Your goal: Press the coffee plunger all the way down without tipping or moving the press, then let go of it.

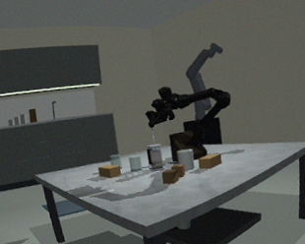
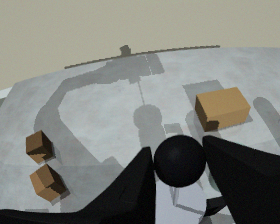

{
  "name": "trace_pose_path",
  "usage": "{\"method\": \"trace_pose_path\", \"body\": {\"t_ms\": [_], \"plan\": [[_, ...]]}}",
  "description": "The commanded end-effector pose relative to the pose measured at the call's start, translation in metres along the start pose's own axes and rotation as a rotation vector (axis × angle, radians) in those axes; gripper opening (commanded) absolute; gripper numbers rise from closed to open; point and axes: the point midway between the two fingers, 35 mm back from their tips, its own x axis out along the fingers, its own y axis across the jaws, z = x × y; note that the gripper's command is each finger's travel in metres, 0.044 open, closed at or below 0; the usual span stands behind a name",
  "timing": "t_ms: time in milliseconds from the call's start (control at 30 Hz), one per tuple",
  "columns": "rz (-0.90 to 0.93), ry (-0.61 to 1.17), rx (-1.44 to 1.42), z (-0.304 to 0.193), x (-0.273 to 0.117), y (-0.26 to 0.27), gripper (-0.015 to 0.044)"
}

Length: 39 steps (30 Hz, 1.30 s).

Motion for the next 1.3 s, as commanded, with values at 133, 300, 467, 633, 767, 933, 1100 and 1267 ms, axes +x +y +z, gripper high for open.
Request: {"method": "trace_pose_path", "body": {"t_ms": [133, 300, 467, 633, 767, 933, 1100, 1267], "plan": [[-0.001, 0.001, 0.004, -0.001, 0.001, 0.000, 0.0113], [-0.002, 0.003, 0.003, -0.006, 0.005, -0.002, 0.0113], [-0.004, 0.006, 0.002, -0.012, 0.010, -0.003, 0.0113], [-0.005, 0.008, 0.001, -0.018, 0.015, -0.005, 0.0113], [-0.006, 0.009, 0.001, -0.024, 0.019, -0.006, 0.0113], [-0.007, 0.010, 0.001, -0.030, 0.024, -0.007, 0.0113], [-0.007, 0.010, 0.001, -0.037, 0.030, -0.007, 0.0113], [-0.007, 0.009, 0.001, -0.043, 0.035, -0.008, 0.0113]]}}
